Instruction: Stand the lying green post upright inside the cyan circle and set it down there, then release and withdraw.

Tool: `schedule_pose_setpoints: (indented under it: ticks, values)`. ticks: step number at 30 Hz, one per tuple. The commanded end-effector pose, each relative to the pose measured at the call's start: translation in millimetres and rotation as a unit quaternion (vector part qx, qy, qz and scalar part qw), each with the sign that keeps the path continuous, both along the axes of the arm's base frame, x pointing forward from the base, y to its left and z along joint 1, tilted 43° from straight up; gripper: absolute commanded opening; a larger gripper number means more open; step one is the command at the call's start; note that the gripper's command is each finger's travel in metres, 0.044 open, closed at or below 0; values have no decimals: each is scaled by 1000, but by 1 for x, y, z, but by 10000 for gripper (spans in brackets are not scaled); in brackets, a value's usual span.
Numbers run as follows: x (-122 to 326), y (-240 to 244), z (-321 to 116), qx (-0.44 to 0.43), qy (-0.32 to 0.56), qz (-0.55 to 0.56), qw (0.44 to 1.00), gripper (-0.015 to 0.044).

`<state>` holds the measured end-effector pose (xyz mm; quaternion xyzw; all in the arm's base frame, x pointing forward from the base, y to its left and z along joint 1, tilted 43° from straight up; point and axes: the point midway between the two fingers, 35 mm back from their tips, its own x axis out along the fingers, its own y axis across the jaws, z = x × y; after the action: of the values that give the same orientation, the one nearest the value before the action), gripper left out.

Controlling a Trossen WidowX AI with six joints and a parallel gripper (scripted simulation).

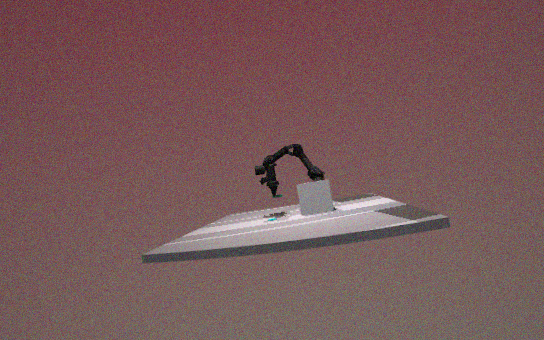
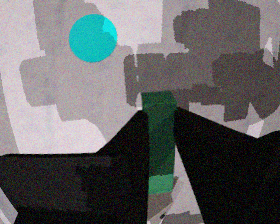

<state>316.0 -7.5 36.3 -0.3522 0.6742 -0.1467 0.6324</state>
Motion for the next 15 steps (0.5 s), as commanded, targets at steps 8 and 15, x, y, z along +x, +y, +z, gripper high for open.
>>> schedule_pose_setpoints:
  ticks: [8,15]
  values:
    - [9,19,-13,-7,103,113,988,22]
    - [14,30,-22,-12,164,180,970,22]
